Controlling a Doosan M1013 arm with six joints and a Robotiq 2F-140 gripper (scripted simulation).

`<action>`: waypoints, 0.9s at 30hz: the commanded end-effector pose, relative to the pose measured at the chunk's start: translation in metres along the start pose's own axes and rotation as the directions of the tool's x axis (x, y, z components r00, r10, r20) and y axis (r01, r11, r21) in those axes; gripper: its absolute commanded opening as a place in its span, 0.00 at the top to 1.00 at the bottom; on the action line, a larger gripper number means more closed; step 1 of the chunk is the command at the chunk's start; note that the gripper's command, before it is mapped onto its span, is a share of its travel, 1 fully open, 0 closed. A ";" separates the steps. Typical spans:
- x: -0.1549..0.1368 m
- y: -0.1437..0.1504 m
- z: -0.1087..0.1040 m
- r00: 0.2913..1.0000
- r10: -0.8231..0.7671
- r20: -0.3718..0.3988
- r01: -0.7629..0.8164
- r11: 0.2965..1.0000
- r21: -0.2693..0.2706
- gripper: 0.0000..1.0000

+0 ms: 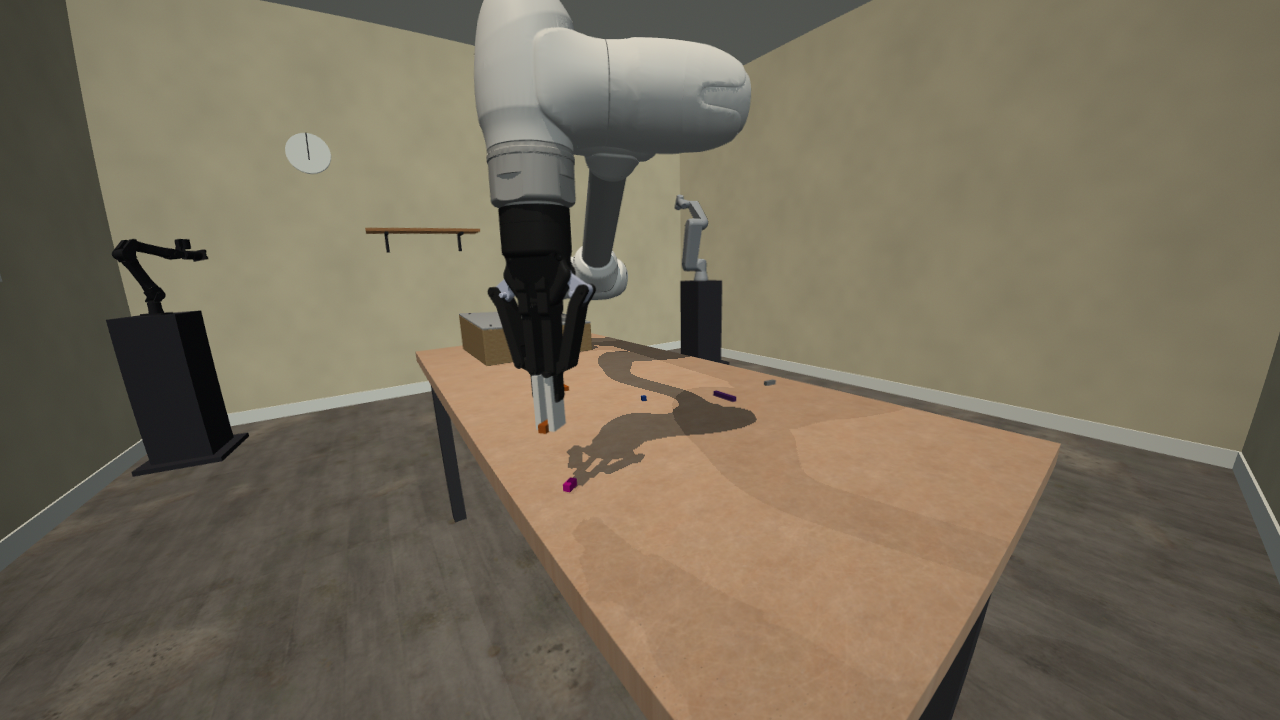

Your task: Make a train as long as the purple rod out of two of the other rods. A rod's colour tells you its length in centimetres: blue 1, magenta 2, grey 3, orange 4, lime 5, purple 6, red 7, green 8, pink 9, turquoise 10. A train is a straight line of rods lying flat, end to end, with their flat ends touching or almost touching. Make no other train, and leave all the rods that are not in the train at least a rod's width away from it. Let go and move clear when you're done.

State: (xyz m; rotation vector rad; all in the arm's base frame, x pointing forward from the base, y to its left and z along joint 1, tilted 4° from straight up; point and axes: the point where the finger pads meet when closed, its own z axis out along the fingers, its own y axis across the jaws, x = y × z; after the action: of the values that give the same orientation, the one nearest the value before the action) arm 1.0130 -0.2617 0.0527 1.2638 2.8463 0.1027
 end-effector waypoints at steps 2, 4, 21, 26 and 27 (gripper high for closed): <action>0.000 0.000 0.000 1.000 0.000 0.000 0.000 1.000 0.000 0.88; 0.000 0.000 0.000 1.000 0.000 0.000 0.000 1.000 0.000 0.88; 0.000 0.000 0.023 1.000 0.000 0.000 0.000 1.000 0.000 0.88; 0.000 0.000 0.041 1.000 0.000 0.000 0.000 1.000 0.000 0.88; 0.000 0.000 0.041 1.000 0.000 0.000 0.000 1.000 0.000 0.88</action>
State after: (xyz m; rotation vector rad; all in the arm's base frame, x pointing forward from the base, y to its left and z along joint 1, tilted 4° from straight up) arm 1.0149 -0.2599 0.0132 1.2640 2.8469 0.1025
